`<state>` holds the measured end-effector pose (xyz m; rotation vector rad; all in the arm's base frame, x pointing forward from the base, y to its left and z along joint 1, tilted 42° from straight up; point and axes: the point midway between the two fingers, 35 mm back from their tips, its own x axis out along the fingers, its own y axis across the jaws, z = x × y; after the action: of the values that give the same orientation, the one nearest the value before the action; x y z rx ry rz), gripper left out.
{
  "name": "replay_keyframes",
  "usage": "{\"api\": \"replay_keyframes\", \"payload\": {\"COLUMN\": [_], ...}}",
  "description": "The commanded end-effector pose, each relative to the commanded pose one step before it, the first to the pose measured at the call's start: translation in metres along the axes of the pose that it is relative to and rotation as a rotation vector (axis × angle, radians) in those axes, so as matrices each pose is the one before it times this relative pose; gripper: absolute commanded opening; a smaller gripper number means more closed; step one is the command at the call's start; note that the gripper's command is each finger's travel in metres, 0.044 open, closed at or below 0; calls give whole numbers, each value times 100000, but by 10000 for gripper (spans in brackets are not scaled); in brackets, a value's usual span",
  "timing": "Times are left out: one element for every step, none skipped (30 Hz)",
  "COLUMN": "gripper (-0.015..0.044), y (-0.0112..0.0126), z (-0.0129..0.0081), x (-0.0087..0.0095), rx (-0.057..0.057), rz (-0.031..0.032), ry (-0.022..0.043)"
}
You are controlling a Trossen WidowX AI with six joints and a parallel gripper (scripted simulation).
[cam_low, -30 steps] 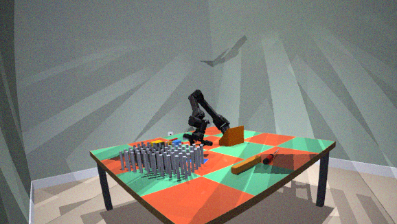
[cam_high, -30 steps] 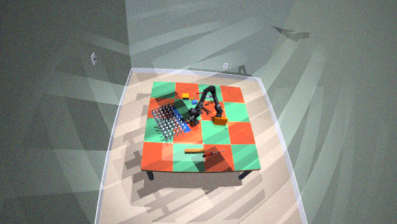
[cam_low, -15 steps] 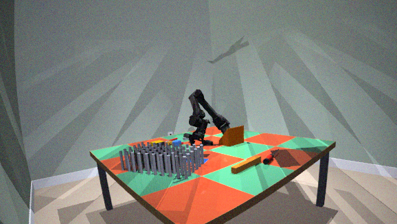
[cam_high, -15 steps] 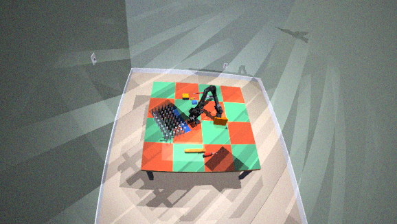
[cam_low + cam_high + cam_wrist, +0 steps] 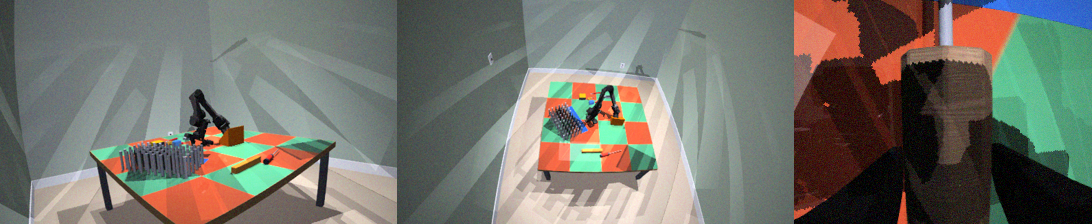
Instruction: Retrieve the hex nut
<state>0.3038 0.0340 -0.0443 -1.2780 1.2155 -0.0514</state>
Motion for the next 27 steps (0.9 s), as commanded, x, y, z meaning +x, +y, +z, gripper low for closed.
{"api": "replay_keyframes", "payload": {"gripper": [0,0,0,0,0,0,0,0,0,0,0,0,0,0,0,0,0,0,0,0,0,0,0,0,0,0,0], "y": [-31,1,1,1,1,1,1,1,1,1,0,0,0,0,0,0,1,0,0,0,0,0,0,0,0,0,0], "z": [-237,-58,-58,-58,-58,-58,-58,-58,-58,-58,-62,-62,-62,-62,-62,-62,-62,-62,-62,-62,-62,-62,-62,-62,-62,-62,-62], "x": [-131,-17,-17,-17,-17,-17,-17,-17,-17,-17,-18,-18,-18,-18,-18,-18,-18,-18,-18,-18,-18,-18,-18,-18,-18,-18,-18], "rx": [-376,-3,-3,-3,-3,-3,-3,-3,-3,-3,-3,-3,-3,-3,-3,-3,-3,-3,-3,-3,-3,-3,-3,-3,-3,-3,-3], "rz": [161,1,1,1,1,1,2,2,2,2,0,-1,0,0,0,0,0,0,0,0,0,0,0,1,1,1,1], "ry": [-329,5,5,5,5,5,5,5,5,5,6,6,6,6,6,6,6,6,5,5,5,5,5,5,5,5,5]}}
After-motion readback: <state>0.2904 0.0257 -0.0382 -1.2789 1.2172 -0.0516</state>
